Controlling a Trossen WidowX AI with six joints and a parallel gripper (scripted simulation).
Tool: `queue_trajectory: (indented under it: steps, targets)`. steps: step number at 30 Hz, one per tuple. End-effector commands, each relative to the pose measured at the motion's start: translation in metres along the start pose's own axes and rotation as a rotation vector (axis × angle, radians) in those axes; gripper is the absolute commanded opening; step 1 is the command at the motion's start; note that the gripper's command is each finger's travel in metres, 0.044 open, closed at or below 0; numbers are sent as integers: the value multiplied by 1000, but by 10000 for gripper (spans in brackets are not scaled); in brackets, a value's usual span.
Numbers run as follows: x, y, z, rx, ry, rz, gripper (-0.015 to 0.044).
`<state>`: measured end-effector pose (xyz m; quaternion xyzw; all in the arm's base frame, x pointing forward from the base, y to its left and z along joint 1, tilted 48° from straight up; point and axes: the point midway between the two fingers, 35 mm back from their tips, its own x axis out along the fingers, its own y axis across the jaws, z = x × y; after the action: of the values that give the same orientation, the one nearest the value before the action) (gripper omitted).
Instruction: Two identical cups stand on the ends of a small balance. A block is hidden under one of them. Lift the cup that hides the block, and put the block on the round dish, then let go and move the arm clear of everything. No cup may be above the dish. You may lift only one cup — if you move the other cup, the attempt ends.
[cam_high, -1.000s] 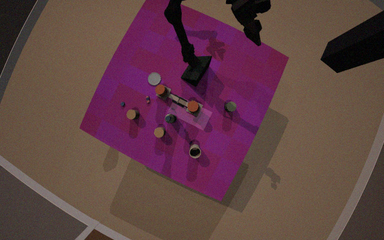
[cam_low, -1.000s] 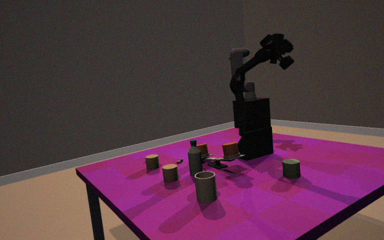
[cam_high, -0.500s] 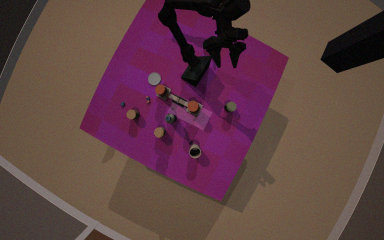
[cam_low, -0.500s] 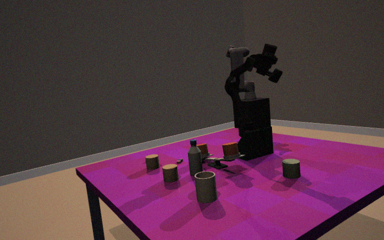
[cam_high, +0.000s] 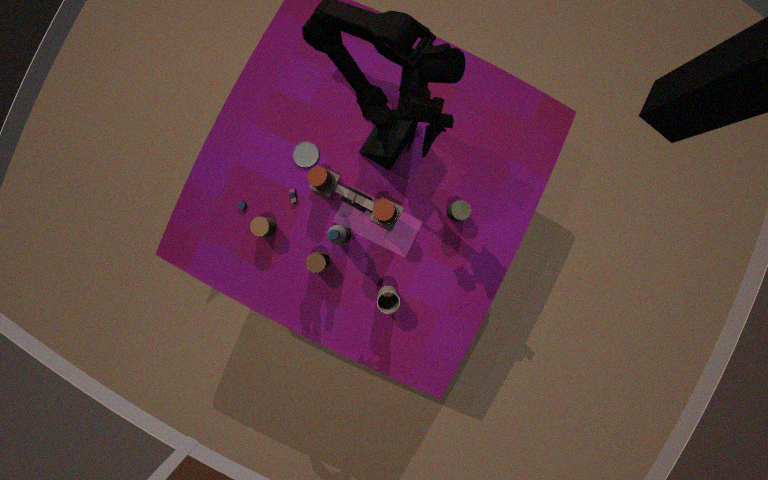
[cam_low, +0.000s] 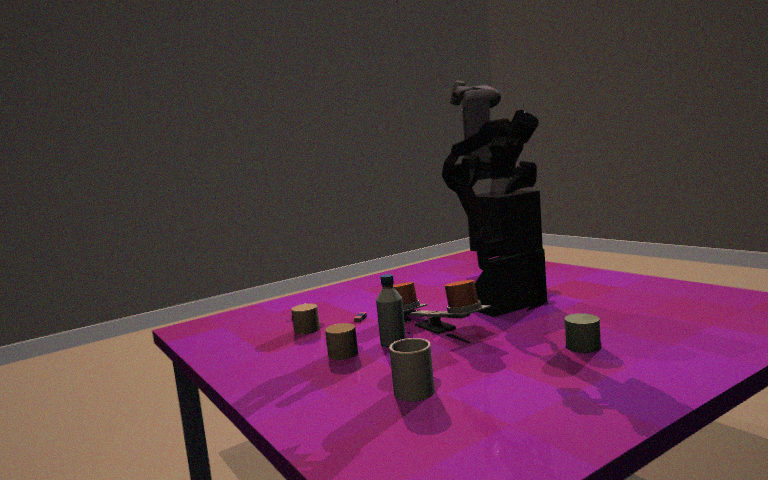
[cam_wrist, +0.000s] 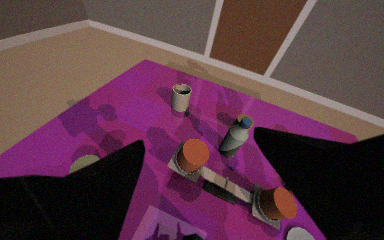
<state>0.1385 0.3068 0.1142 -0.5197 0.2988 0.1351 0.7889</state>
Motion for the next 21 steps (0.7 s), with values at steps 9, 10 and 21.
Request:
queue_trajectory:
  steps: [9, 10, 21]
  targets:
    - [31, -49, -77, 308, 214, -169, 440]
    - [32, -52, -83, 332, 229, -186, 440]
    - [38, -73, -118, 464, 303, -286, 440]
